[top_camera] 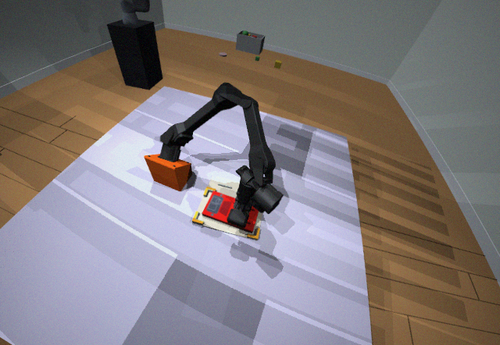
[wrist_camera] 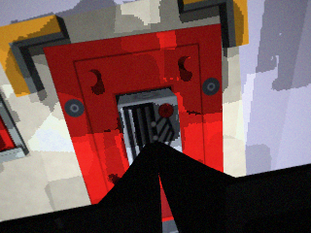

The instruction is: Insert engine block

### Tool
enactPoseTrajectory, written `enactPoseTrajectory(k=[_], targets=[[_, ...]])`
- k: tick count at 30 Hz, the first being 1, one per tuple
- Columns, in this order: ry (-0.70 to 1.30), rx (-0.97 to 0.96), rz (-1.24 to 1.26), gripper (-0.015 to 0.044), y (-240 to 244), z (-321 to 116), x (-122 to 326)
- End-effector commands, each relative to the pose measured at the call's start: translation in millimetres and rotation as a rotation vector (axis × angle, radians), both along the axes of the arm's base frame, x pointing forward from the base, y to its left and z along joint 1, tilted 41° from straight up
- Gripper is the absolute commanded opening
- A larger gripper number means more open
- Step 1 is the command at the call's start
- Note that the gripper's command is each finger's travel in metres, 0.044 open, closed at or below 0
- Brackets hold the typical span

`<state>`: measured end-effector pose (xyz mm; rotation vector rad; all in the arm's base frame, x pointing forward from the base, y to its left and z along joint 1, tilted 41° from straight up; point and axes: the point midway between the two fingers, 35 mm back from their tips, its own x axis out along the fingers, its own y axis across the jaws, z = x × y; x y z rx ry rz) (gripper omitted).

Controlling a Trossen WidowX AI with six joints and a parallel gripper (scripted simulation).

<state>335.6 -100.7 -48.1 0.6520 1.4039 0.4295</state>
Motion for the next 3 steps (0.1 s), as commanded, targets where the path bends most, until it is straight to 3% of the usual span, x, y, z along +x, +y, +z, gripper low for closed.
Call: enactPoseTrajectory(k=[1,3], targets=[[-0.004,-0.005,0.003,0.0,-1.4,0.7,0.6],[-0.004,-0.005,0.003,0.0,-1.4,0.7,0.6]])
